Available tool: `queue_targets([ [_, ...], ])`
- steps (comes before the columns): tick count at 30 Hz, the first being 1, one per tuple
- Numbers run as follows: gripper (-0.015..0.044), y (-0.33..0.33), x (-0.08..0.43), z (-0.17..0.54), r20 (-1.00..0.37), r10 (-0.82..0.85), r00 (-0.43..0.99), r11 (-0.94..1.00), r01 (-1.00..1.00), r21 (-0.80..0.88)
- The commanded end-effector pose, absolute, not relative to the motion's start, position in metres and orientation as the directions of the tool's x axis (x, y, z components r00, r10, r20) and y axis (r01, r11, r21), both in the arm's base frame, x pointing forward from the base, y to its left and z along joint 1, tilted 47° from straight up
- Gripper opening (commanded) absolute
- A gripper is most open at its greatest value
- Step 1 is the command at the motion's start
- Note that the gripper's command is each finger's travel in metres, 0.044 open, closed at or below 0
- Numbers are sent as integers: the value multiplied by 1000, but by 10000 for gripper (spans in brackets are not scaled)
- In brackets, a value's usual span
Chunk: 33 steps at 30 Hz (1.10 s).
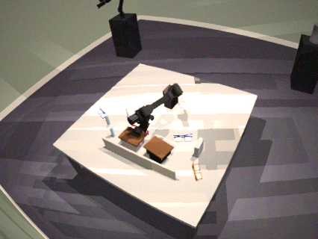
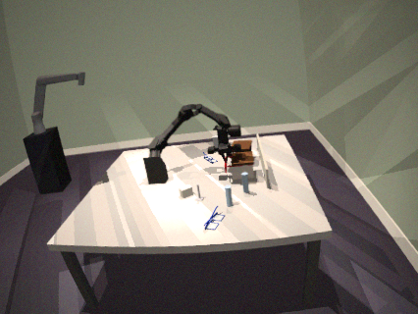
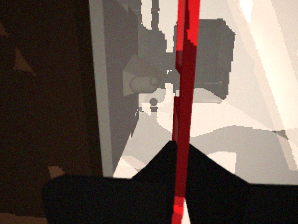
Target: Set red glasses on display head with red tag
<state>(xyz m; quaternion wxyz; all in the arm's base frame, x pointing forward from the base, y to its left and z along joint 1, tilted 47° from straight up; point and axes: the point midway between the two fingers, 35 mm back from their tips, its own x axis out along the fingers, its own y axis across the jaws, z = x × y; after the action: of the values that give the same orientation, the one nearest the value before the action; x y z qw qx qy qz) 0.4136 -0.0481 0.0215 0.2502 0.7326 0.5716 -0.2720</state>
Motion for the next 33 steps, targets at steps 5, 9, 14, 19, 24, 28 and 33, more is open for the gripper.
queue_targets([
  [5,0,-48,418,20,-680,707,195,-223,974,47],
  [9,0,-48,419,19,-680,707,195,-223,974,47],
  [14,0,-47,419,18,-680,707,195,-223,974,47],
  [19,0,-46,419,18,-680,707,195,-223,974,47],
  [24,0,-46,418,17,-680,707,195,-223,974,47],
  [28,0,-46,418,17,-680,707,195,-223,974,47],
  [33,0,-46,418,17,-680,707,195,-223,974,47],
])
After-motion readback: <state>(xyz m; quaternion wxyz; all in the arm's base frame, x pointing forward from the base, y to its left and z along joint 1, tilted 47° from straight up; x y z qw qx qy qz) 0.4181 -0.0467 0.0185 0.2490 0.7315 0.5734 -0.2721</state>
